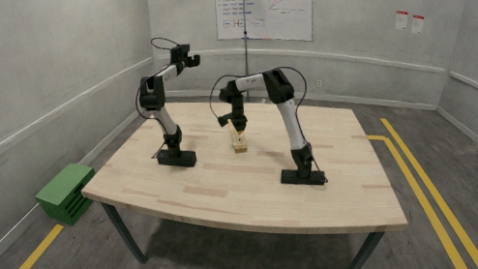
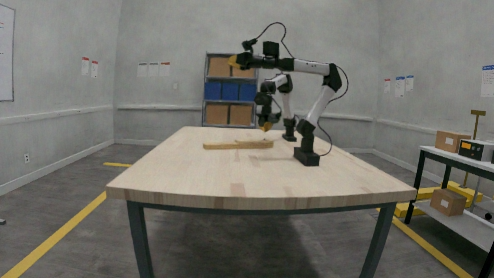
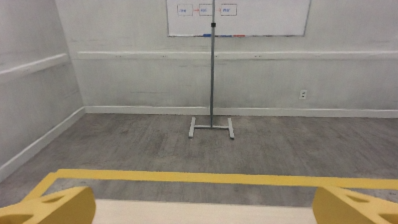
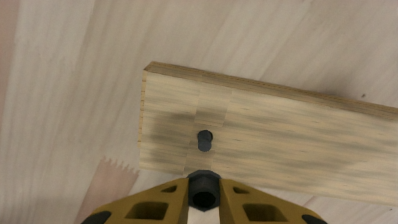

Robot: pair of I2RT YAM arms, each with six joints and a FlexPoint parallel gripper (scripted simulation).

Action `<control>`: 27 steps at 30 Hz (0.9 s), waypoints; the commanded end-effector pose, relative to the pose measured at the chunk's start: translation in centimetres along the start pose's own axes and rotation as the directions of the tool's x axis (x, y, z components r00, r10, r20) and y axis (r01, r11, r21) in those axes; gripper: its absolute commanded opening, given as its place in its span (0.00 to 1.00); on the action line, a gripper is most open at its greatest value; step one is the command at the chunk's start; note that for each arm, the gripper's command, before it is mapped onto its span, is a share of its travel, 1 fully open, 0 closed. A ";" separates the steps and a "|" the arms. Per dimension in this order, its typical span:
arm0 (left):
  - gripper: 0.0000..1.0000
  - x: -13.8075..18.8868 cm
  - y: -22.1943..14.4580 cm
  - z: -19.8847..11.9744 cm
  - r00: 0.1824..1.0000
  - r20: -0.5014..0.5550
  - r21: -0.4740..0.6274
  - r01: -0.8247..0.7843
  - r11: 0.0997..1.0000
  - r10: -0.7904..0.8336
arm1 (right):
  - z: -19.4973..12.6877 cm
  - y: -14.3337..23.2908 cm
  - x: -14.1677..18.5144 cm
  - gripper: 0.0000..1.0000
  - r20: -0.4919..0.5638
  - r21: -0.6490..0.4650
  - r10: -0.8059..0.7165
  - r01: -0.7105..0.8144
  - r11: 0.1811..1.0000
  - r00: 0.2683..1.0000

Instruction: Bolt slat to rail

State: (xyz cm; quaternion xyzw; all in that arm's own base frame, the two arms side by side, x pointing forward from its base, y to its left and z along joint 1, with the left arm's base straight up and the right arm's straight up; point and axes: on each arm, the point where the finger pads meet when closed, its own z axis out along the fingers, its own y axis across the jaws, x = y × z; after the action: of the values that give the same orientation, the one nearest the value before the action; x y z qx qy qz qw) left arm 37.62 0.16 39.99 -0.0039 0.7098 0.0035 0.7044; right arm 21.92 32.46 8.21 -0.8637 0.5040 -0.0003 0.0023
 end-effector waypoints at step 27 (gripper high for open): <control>1.00 -0.7 -0.2 -0.2 1.000 0.020 0.010 -0.001 1.000 0.000 | 1.8 -0.1 0.0 0.14 -0.008 -0.016 0.011 -0.011 1.000 1.000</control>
State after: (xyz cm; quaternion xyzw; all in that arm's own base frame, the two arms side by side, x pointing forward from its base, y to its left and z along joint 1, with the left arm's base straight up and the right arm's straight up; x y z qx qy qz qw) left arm 37.62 0.16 39.99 -0.0039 0.7098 0.0035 0.7044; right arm 21.91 32.46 7.83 -0.8637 0.5041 -0.0003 0.0016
